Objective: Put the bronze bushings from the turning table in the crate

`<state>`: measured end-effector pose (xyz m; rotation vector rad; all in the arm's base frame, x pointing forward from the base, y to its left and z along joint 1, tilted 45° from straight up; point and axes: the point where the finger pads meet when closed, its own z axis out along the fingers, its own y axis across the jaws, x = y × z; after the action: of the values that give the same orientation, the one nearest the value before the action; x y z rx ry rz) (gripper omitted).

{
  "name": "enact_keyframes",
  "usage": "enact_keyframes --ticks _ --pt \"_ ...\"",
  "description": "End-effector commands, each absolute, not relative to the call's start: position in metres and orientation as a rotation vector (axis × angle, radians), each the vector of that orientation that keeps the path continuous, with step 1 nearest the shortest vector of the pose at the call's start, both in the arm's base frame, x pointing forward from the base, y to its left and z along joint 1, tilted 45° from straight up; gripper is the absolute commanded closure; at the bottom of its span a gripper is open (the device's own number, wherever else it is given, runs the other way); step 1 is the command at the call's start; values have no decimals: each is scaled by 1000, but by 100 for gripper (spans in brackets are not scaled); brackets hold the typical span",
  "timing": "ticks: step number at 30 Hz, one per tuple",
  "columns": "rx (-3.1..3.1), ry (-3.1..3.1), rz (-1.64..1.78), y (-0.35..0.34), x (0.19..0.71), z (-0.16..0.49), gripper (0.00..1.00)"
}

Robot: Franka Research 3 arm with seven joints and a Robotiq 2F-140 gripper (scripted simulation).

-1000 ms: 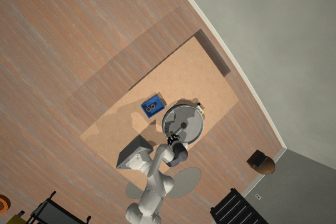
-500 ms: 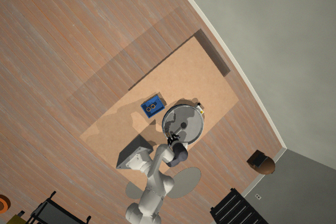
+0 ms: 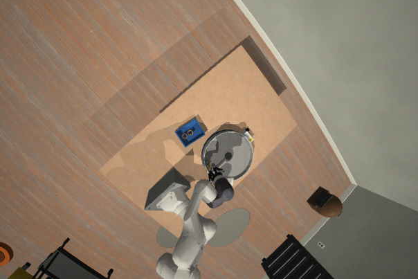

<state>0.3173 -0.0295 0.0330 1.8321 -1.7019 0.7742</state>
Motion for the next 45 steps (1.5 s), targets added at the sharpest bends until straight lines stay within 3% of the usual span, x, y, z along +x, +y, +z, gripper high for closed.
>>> enact_keyframes --ticks 1,45 --pt "1837 -1694 776 -31 318 34 90" --pt "1837 -1694 776 -46 319 19 90"
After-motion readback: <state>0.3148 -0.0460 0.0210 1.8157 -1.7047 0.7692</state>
